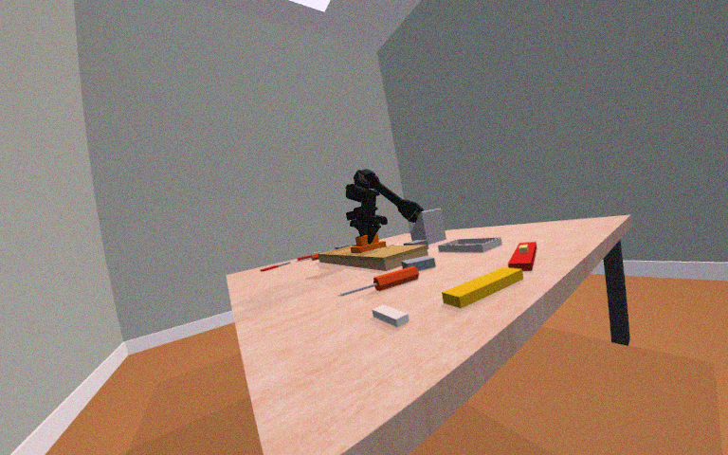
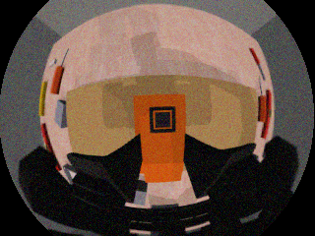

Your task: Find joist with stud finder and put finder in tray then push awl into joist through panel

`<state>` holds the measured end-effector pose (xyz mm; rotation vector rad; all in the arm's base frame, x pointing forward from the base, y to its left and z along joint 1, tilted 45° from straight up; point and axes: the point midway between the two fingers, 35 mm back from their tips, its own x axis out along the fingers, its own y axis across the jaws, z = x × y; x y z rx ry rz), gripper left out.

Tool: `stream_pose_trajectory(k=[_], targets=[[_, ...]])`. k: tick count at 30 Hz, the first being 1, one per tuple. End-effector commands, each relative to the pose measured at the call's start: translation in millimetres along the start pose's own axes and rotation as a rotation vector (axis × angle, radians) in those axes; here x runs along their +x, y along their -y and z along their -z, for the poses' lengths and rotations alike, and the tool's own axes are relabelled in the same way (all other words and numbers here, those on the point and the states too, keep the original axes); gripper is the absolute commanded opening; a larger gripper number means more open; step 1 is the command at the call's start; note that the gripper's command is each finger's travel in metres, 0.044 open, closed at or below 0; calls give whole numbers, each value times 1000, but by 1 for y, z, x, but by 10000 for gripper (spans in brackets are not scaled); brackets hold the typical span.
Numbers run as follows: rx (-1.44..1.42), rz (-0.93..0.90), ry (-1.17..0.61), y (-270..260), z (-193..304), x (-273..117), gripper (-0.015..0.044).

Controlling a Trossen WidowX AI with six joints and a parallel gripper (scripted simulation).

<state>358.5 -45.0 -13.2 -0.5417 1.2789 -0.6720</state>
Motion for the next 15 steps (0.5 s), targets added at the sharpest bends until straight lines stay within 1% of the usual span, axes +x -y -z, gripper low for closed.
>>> stream_pose_trajectory(k=[1,15], targets=[[1,-1,-1,-14,0,0,0],[2,-3,0,-62,0,-1,0]])
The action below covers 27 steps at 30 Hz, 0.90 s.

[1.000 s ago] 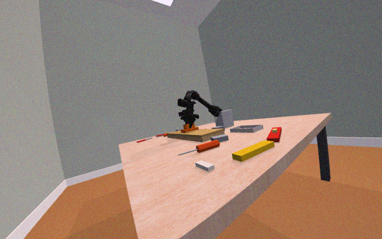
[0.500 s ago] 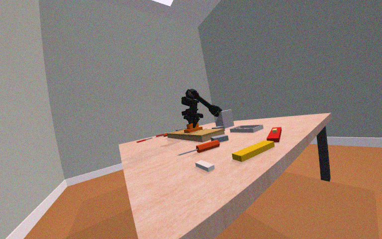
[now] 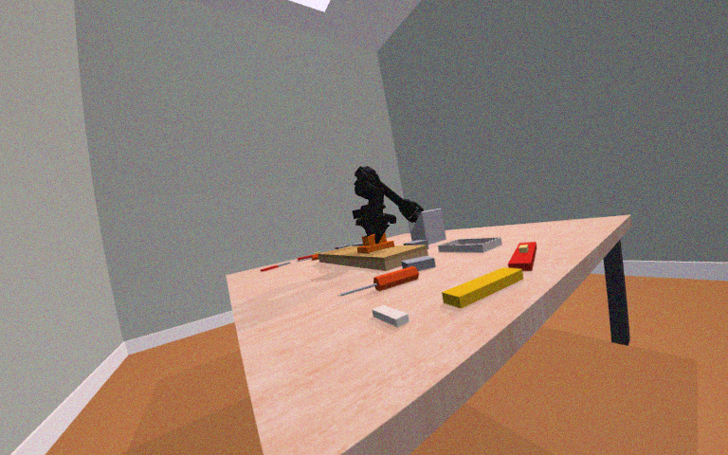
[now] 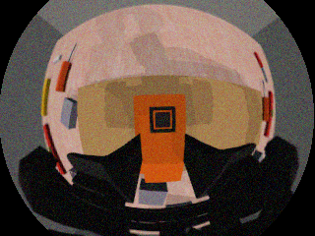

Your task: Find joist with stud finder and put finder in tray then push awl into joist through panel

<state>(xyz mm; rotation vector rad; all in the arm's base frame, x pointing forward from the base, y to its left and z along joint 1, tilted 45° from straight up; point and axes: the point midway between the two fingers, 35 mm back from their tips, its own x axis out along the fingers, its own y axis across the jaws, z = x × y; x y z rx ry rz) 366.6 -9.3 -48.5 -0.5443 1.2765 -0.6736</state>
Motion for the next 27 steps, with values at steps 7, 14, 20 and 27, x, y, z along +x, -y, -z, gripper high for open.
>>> stream_pose_trajectory(k=[7,14,20,27], targets=[[3,-7,-2,-35,1,-1,0],[3,-9,-2,-60,1,-1,0],[4,-10,-1,-80,1,-2,0],[5,-11,-1,-104,1,-2,0]])
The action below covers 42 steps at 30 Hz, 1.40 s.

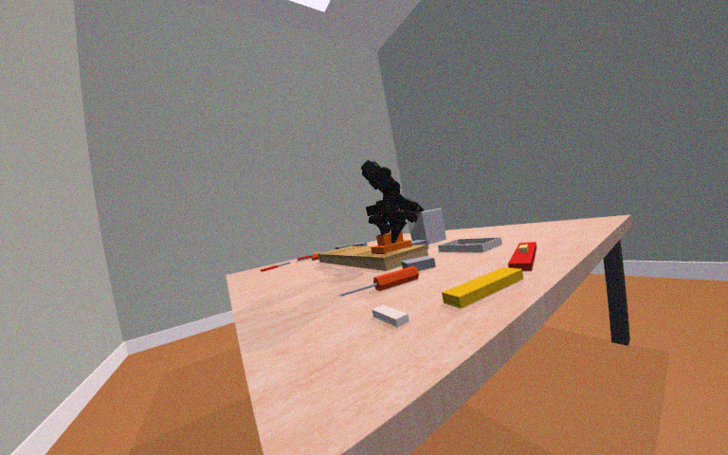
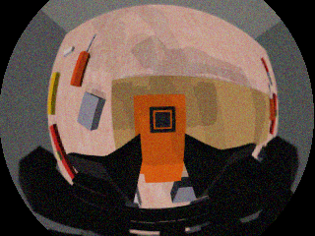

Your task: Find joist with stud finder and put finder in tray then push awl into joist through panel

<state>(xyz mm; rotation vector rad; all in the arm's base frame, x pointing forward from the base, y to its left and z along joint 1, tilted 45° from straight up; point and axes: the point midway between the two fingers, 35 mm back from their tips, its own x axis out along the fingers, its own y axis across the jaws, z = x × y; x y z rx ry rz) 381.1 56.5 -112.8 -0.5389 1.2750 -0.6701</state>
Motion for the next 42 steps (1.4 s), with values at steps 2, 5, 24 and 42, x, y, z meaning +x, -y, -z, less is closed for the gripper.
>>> stream_pose_trajectory(k=[2,5,24,42], targets=[[2,-6,-3,-18,1,-1,0],[2,-6,-3,-22,1,-1,0],[1,-5,-3,8,1,0,0],[0,-1,-4,69,1,1,0]])
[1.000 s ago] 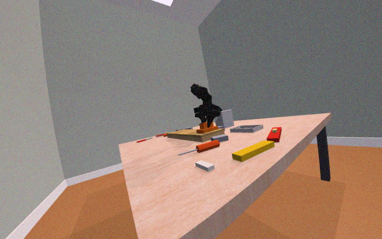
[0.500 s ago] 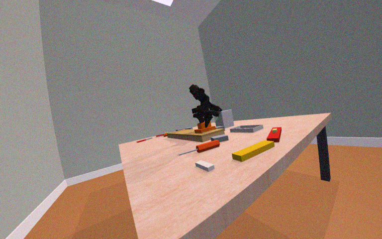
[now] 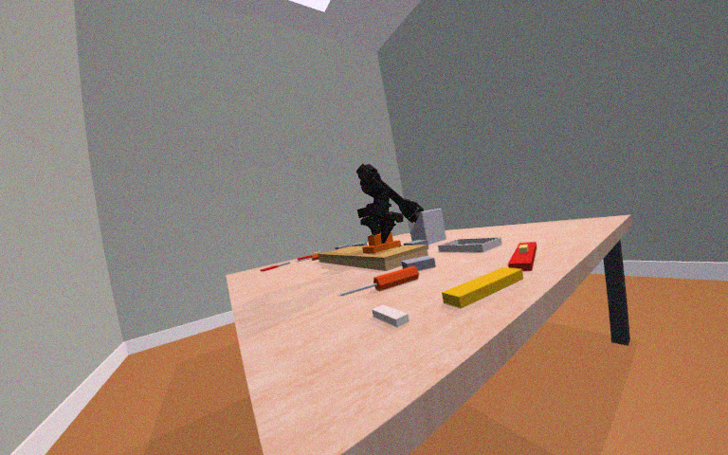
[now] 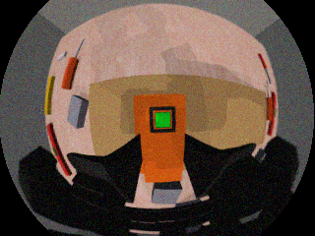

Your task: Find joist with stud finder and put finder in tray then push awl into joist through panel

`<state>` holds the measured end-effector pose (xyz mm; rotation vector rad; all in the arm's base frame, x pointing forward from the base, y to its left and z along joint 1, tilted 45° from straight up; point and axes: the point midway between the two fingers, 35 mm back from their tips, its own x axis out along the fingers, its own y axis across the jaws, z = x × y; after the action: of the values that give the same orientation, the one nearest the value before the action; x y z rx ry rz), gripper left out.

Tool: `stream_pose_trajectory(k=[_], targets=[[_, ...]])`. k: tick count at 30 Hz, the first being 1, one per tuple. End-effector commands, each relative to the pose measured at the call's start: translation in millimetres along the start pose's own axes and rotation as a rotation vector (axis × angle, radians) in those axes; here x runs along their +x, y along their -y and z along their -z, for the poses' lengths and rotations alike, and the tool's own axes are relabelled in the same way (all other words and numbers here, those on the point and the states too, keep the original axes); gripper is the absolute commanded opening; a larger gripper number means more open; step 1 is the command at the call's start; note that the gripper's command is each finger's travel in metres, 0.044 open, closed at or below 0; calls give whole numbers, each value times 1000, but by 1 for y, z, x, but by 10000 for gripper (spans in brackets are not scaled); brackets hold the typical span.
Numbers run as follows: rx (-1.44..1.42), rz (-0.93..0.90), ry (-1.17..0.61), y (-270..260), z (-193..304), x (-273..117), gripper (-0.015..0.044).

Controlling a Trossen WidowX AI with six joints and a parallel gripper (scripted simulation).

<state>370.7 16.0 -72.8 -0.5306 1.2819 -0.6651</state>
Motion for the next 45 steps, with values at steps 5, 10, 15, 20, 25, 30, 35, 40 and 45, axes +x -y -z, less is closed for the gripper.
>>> stream_pose_trajectory(k=[5,10,15,20,25,30,35,40,45], targets=[[-2,8,2,29,0,1,0],[-2,9,2,46,-1,1,0],[-2,10,1,63,-1,1,0],[-3,11,1,80,-1,1,0],[-3,11,1,98,-1,0,0],[-4,12,1,115,-1,0,0],[-4,13,1,132,-1,0,0],[-4,13,1,149,-1,0,0],[-4,14,1,167,-1,0,0]])
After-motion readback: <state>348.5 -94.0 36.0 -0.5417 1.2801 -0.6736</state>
